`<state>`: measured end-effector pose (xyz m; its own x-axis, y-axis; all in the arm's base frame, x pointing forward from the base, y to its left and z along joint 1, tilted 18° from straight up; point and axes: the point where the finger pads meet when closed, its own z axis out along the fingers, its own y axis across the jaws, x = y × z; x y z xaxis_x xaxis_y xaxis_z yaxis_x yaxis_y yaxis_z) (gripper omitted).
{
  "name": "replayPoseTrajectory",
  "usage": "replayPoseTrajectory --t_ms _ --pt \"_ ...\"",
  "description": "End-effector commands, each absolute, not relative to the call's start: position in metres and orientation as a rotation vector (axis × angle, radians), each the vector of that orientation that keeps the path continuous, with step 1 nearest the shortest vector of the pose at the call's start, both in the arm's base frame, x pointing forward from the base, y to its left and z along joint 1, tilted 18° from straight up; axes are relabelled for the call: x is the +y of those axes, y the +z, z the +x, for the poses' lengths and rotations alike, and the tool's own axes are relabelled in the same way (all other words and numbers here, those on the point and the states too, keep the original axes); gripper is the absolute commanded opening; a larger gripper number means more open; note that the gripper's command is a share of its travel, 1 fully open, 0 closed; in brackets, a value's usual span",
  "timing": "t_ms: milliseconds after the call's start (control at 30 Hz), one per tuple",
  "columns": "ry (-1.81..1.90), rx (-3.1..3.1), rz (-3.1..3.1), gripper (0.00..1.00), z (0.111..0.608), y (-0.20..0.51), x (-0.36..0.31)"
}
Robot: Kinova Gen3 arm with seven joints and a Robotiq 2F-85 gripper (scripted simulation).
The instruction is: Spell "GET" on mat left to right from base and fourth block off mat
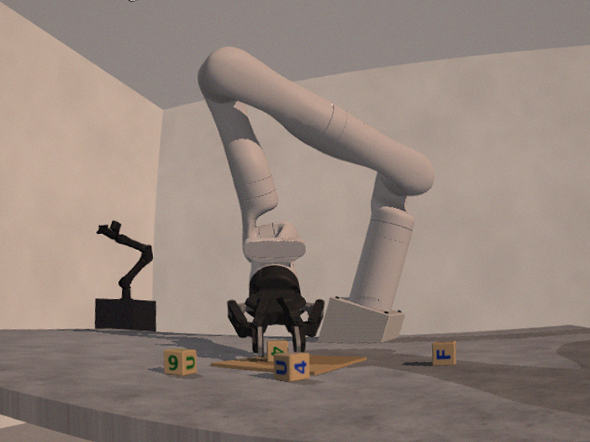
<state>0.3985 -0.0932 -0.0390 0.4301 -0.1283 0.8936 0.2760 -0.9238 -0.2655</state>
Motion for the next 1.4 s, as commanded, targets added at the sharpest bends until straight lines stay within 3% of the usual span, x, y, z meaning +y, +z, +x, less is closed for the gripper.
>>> replayPoseTrajectory --t_ms 0,1367 --pt "-1.497 -0.126 -2.316 0.41 0.399 -0.038 -0.094" --pt "-1.497 -0.126 -2.316 0.41 0.397 -0.025 -0.098"
